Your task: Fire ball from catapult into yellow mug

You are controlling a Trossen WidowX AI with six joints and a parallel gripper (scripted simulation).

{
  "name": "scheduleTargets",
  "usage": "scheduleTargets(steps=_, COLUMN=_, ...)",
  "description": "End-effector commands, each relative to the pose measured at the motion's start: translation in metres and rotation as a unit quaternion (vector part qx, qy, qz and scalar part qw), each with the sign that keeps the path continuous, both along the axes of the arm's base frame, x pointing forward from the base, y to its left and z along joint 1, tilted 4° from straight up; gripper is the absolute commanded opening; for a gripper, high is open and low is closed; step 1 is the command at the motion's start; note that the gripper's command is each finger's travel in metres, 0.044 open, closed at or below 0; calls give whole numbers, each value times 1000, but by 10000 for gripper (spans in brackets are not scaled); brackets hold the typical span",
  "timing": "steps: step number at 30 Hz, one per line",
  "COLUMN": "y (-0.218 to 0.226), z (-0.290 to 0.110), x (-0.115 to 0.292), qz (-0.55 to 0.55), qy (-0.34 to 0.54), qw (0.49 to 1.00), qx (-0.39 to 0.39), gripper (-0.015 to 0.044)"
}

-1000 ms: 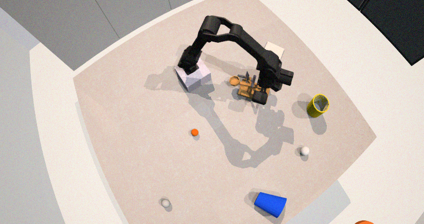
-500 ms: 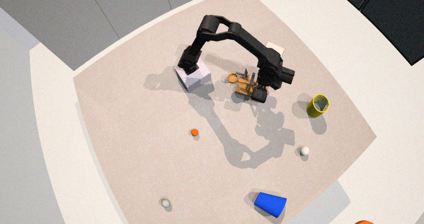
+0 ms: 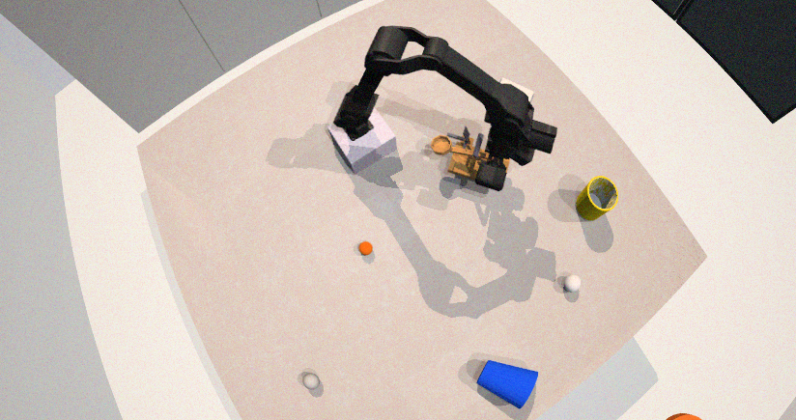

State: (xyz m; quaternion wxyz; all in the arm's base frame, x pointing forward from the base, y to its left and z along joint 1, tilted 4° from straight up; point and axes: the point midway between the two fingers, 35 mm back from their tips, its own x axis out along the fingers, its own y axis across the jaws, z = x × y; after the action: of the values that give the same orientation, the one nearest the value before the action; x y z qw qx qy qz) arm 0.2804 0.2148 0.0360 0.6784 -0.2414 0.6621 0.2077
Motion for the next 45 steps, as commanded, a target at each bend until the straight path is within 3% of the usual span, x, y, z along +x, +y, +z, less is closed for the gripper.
scheduleTargets(steps=1, y=0, z=-7, x=0, qz=-2, qy=1, qw=1000, qx=0, gripper=0)
scheduleTargets(steps=27, y=-2, z=-34, x=1, qz=-2, qy=1, qw=1000, qx=-1, gripper=0)
scheduleTargets(steps=41, y=-2, z=-34, x=1, qz=-2, qy=1, qw=1000, qx=-1, gripper=368)
scheduleTargets(steps=44, y=1, z=-11, x=3, qz=-3, qy=0, qw=1000, qx=0, gripper=440)
scheduleTargets(steps=45, y=3, z=7, x=3, qz=-3, qy=0, qw=1000, qx=0, gripper=440)
